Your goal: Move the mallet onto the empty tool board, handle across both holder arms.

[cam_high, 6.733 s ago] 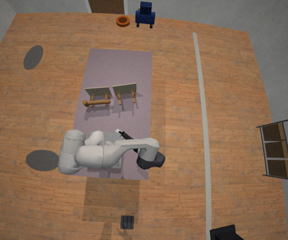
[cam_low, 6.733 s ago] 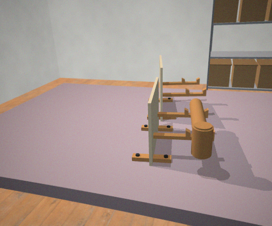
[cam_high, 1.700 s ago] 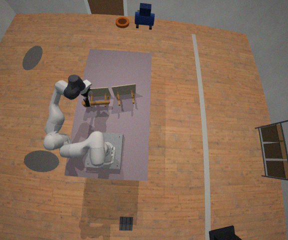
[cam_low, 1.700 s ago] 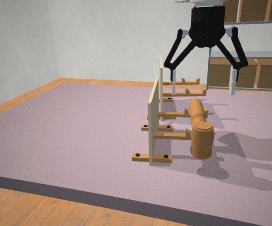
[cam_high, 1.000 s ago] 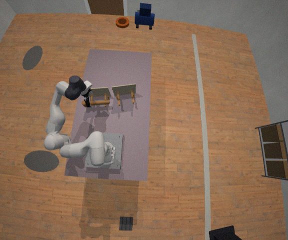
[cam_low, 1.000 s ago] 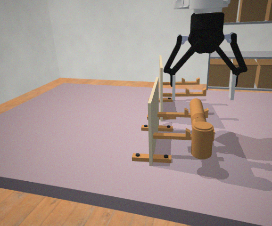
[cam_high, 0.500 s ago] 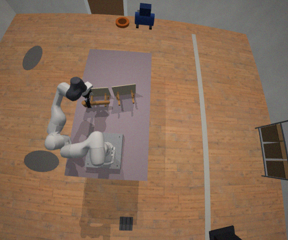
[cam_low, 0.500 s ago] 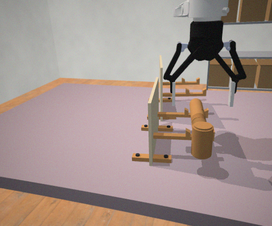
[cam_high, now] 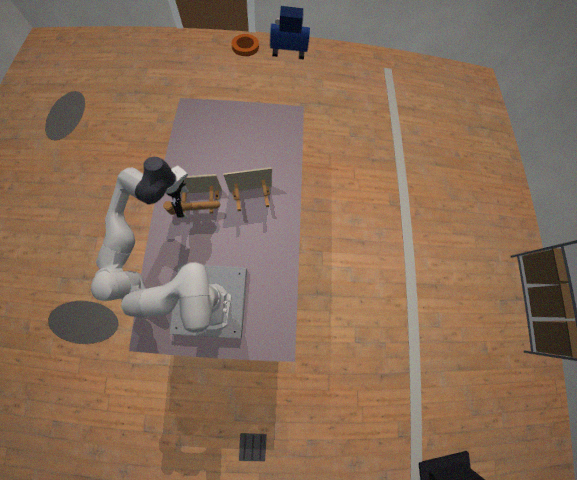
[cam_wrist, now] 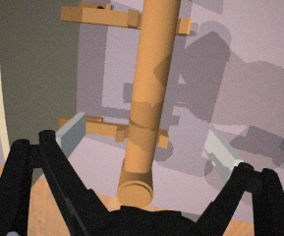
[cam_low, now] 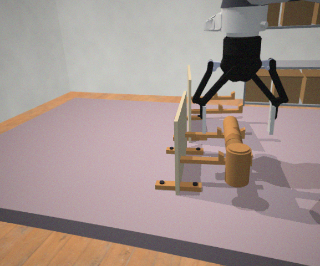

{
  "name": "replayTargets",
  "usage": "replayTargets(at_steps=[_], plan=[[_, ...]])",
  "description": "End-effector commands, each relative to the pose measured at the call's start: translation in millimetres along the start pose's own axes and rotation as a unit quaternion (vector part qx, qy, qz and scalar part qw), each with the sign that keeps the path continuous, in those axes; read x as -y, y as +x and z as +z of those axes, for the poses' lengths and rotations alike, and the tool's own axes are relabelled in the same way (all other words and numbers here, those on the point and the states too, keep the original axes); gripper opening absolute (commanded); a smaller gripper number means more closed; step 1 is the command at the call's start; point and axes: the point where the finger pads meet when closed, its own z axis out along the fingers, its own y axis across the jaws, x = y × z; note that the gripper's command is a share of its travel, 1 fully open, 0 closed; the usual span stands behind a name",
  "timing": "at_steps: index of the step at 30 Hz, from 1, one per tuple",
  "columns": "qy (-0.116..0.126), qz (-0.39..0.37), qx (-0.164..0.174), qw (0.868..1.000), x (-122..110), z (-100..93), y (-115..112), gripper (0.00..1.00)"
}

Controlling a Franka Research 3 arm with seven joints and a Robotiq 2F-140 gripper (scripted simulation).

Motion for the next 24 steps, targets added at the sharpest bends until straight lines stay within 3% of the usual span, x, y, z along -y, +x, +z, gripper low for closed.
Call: replayTargets(at_steps=[1,24], plan=[[0.003,0.002,-0.001,1.0,1.7,5.0,-0.3,1.0],[0.003,0.002,0.0,1.0,1.9,33.4,-0.4,1.0]])
